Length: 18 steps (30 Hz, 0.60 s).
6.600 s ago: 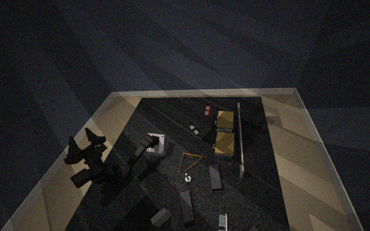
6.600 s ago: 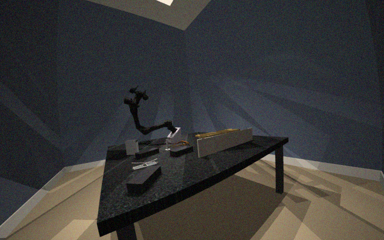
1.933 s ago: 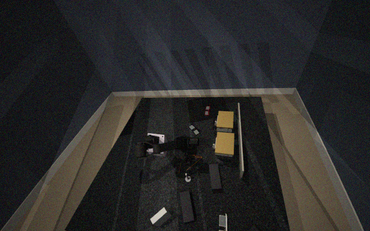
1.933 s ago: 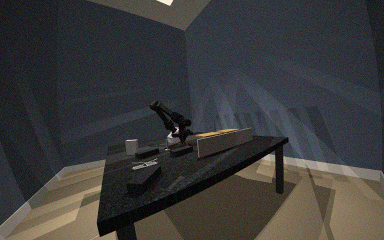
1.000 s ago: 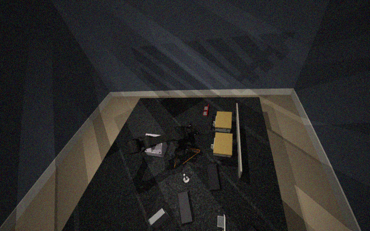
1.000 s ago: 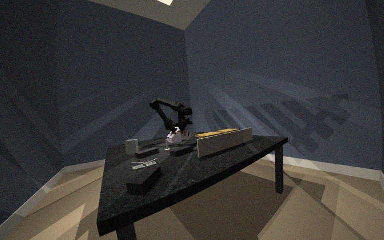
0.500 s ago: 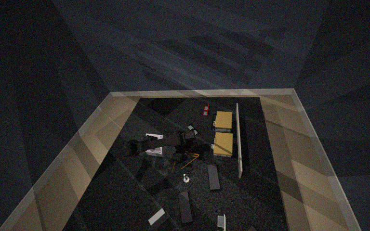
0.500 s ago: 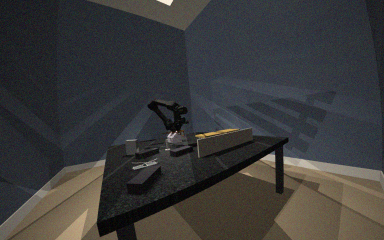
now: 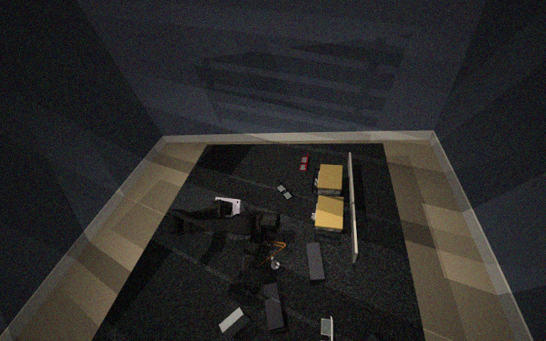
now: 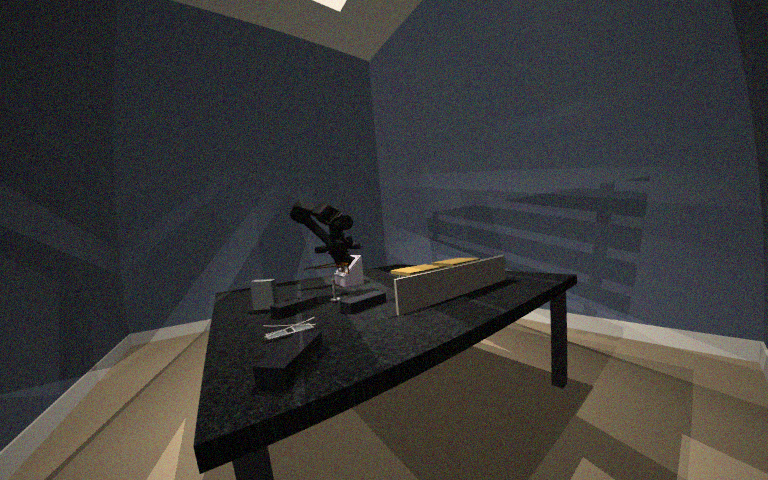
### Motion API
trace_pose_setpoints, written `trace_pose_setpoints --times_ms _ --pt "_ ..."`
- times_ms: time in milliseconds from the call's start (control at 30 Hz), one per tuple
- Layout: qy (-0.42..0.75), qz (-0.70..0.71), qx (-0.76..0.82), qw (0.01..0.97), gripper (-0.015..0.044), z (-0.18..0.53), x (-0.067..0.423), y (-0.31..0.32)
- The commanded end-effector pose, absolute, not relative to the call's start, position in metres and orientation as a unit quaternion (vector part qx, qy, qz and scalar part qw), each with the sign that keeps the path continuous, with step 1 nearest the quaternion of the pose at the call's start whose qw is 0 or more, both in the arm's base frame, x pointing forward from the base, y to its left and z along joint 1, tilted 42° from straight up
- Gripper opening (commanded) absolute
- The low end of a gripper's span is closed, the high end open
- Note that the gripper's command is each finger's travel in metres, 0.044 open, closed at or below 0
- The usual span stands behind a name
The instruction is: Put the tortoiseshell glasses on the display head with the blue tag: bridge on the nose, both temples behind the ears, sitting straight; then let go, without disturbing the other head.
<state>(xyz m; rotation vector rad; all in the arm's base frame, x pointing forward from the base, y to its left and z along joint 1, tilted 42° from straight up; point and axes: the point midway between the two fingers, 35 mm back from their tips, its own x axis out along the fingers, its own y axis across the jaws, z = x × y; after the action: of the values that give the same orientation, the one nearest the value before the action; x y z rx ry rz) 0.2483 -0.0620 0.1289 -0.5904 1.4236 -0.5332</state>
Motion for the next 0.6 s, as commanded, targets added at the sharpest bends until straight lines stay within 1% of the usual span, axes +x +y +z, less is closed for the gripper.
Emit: trace_pose_setpoints --times_ms 0,433,567 --pt "0.636 -0.237 -0.269 0.683 0.0000 0.130 0.247 -0.065" --pt "0.636 -0.237 -0.269 0.683 0.0000 0.089 0.252 -0.102" --pt "0.636 -0.238 -0.269 0.683 0.0000 0.087 0.251 -0.105"
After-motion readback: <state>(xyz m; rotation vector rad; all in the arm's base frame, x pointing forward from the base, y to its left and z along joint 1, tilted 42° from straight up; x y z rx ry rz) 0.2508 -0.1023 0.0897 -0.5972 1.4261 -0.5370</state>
